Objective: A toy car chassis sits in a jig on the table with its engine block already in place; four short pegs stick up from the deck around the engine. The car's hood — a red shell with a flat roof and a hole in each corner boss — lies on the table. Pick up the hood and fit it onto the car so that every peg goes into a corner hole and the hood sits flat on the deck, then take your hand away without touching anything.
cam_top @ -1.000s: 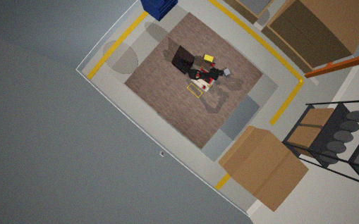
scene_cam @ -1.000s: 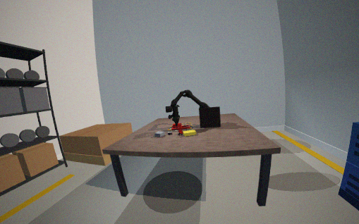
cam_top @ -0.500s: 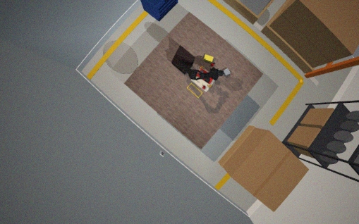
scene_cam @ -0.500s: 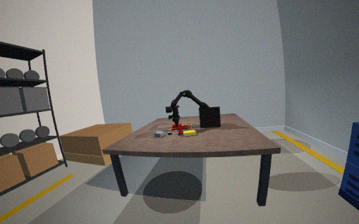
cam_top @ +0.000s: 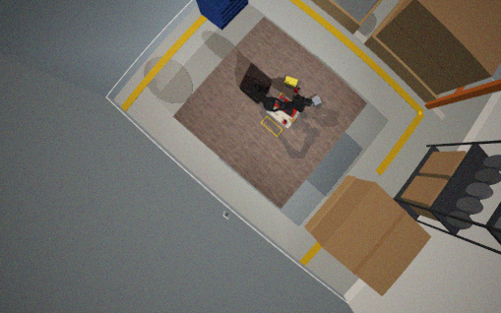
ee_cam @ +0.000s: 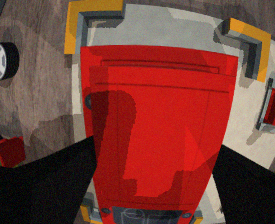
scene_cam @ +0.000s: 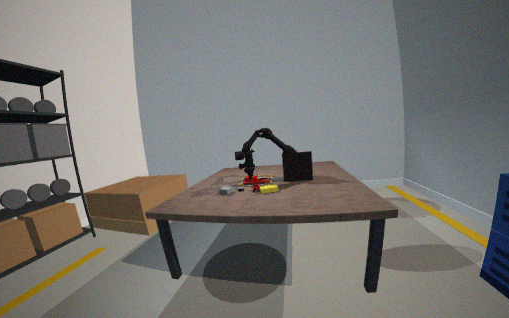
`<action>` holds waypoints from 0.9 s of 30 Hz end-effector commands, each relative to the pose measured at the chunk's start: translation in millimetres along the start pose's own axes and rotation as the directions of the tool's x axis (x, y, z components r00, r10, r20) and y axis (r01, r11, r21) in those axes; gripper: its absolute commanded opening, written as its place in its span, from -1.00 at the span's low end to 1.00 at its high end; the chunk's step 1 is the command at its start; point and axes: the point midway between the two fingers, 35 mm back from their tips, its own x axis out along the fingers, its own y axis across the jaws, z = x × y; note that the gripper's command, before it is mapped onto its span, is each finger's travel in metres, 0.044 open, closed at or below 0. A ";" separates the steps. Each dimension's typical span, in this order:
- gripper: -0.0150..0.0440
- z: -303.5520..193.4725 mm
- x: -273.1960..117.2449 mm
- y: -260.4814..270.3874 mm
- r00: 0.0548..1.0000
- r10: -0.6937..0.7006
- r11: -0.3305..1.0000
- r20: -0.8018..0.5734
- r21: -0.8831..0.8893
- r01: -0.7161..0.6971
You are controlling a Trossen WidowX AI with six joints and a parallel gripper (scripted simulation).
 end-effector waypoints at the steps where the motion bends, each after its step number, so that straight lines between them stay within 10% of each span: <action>1: 1.00 0.0 0.0 0.0 1.000 0.000 1.000 0.000 0.000 0.000; 27: 1.00 0.9 -70.6 0.3 1.000 0.005 1.000 -0.007 0.000 -0.005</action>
